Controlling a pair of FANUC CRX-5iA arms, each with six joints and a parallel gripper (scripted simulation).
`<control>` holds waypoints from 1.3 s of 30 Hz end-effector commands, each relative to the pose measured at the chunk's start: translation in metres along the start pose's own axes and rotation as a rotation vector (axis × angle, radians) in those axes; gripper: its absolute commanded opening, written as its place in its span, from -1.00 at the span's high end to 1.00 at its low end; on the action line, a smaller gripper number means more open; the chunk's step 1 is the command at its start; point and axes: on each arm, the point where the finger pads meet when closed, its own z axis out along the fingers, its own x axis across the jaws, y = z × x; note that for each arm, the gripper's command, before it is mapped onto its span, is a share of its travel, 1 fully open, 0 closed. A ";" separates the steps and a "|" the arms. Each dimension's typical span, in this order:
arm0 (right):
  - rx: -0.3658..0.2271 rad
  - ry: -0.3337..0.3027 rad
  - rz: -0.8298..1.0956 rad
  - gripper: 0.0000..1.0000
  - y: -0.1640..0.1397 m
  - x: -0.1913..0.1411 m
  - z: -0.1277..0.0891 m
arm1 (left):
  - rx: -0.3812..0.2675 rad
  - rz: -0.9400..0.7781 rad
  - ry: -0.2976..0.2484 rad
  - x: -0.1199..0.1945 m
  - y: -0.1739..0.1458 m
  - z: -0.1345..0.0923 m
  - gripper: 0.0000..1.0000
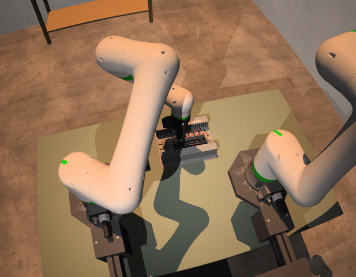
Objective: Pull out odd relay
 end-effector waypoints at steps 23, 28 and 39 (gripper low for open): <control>-0.002 0.000 0.000 -1.00 0.000 0.000 -0.001 | -0.001 -0.001 0.032 0.000 0.001 -0.001 1.00; -0.002 0.000 0.000 -1.00 0.000 0.000 -0.001 | -0.001 -0.001 0.045 0.000 0.001 -0.001 1.00; -0.002 0.000 0.000 -1.00 0.000 0.000 -0.001 | -0.001 -0.001 0.056 -0.001 0.001 -0.001 1.00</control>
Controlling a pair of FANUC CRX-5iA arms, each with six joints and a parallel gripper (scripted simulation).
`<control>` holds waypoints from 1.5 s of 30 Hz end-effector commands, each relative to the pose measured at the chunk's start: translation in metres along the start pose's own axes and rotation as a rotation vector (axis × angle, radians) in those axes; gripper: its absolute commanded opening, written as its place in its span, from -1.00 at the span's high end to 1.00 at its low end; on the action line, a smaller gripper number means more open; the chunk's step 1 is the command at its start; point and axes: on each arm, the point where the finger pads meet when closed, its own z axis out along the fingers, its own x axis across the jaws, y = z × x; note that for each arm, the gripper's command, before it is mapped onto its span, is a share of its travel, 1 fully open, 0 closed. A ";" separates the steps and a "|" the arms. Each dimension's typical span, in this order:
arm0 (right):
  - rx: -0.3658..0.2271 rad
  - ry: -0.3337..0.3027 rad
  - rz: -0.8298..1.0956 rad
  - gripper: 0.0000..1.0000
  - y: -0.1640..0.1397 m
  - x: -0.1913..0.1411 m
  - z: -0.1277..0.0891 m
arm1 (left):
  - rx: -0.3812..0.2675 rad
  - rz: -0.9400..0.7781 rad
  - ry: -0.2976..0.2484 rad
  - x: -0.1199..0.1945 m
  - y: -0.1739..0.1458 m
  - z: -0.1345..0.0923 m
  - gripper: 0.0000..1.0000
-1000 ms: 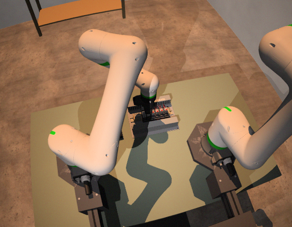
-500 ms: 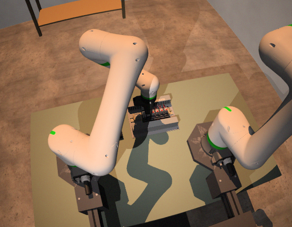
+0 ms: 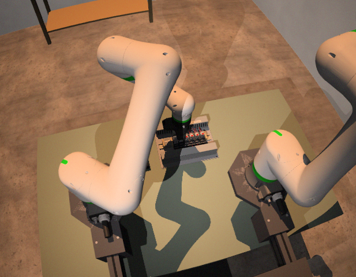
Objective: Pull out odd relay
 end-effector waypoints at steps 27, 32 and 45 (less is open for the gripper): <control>-0.002 0.000 0.000 -1.00 0.000 0.000 -0.001 | -0.001 0.000 -0.050 0.002 0.001 -0.001 1.00; -0.002 0.000 0.000 -1.00 0.000 0.000 -0.001 | -0.001 0.000 -0.052 0.002 0.001 -0.001 1.00; -0.002 0.000 0.000 -1.00 0.000 0.000 -0.001 | -0.001 0.000 -0.076 0.003 0.001 -0.001 1.00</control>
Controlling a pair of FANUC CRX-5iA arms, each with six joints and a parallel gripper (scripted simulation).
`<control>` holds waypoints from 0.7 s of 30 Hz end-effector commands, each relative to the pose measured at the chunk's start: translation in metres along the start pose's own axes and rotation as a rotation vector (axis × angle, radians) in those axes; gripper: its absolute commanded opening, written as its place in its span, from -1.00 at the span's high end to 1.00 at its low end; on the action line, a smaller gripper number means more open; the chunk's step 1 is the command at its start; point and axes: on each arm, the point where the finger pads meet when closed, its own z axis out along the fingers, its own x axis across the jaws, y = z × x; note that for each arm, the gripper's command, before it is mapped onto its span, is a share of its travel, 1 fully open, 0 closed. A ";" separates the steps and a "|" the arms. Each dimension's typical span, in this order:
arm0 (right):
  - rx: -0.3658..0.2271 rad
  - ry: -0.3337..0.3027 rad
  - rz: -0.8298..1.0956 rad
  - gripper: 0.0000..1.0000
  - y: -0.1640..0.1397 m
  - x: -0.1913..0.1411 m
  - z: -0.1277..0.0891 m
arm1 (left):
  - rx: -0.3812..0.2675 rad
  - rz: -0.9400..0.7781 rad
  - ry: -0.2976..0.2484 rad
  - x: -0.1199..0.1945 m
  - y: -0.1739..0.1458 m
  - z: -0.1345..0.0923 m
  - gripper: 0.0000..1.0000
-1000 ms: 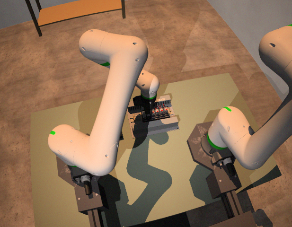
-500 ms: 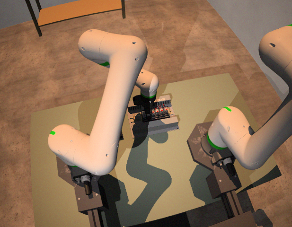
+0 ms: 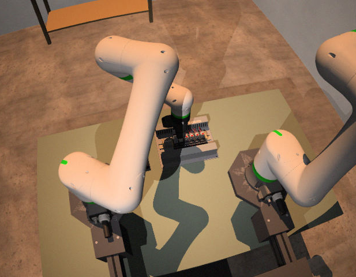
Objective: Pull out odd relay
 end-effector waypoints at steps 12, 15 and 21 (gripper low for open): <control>-0.002 0.000 0.000 -1.00 0.000 0.000 -0.001 | -0.001 0.000 -0.017 0.001 0.001 -0.001 1.00; -0.002 0.000 0.000 -1.00 0.000 0.000 -0.001 | -0.001 0.000 -0.025 0.002 0.001 -0.001 1.00; -0.002 0.000 0.000 -1.00 0.000 0.000 -0.001 | -0.001 0.000 -0.028 0.002 0.001 -0.001 1.00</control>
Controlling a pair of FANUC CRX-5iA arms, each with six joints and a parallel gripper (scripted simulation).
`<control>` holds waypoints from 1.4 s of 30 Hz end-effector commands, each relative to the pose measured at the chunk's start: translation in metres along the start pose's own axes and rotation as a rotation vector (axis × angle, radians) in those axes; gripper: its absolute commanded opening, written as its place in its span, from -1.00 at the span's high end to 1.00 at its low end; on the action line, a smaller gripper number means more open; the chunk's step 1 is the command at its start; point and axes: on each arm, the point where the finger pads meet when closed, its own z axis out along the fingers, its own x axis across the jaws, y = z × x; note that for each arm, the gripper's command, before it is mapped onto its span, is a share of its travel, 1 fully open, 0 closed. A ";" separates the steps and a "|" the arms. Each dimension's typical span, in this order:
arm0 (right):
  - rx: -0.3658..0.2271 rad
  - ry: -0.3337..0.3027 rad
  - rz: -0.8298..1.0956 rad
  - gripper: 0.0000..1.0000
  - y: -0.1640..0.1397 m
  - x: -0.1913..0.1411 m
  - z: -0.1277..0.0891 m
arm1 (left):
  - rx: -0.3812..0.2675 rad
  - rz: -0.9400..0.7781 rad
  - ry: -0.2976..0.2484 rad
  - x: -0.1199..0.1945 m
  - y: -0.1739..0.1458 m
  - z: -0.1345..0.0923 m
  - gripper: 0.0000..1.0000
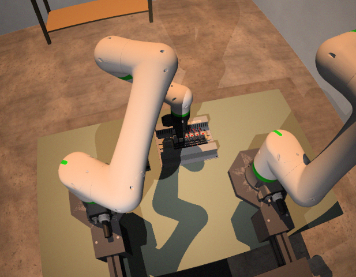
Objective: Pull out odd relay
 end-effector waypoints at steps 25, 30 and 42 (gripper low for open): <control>-0.002 0.000 0.000 -1.00 0.000 0.000 -0.001 | -0.001 0.000 -0.040 0.002 0.001 -0.001 1.00; -0.002 0.000 0.000 -1.00 0.000 0.000 -0.001 | -0.001 0.000 -0.050 0.002 0.001 -0.001 1.00; -0.002 0.000 0.000 -1.00 0.000 0.000 -0.001 | -0.001 0.000 -0.066 0.003 0.001 -0.001 1.00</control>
